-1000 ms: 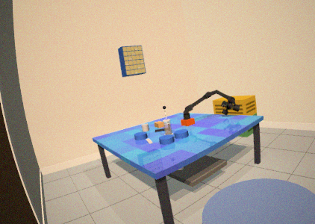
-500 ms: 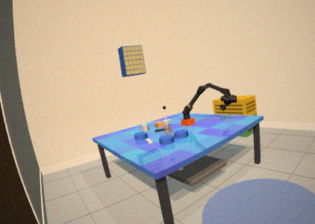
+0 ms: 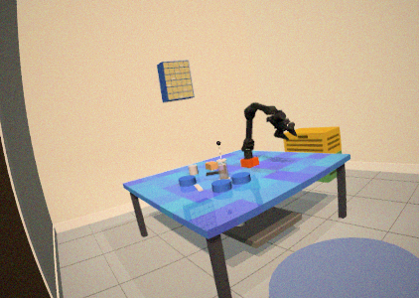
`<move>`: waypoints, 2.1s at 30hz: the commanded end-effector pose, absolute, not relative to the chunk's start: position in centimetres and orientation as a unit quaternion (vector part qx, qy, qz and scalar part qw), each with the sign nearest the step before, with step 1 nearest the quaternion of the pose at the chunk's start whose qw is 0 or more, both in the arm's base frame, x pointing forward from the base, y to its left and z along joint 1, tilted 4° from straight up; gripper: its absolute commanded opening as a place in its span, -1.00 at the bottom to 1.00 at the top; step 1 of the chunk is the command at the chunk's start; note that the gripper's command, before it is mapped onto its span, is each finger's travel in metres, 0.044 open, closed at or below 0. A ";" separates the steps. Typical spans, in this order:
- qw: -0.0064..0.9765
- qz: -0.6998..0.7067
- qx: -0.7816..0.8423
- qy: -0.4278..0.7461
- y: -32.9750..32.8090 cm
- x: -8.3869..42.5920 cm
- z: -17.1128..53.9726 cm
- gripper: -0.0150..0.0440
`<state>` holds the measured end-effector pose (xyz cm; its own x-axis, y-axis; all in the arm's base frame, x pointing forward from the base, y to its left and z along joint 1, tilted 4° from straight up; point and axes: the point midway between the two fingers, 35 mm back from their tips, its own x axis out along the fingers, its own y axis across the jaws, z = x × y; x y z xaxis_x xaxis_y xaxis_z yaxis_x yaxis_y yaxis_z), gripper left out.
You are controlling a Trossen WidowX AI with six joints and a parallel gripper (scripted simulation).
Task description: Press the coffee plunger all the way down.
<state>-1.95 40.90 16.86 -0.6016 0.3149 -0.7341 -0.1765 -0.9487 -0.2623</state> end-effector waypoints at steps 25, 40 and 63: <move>0.940 0.159 -0.089 0.289 10.4 29.0 27.5 1.00; 0.952 0.116 -0.050 0.278 8.1 28.9 21.9 1.00; 0.953 0.116 -0.049 0.277 8.7 31.6 20.2 1.00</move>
<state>31.24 8.64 20.78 0.8233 0.1917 -0.5343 -0.2441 0.9693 -0.0283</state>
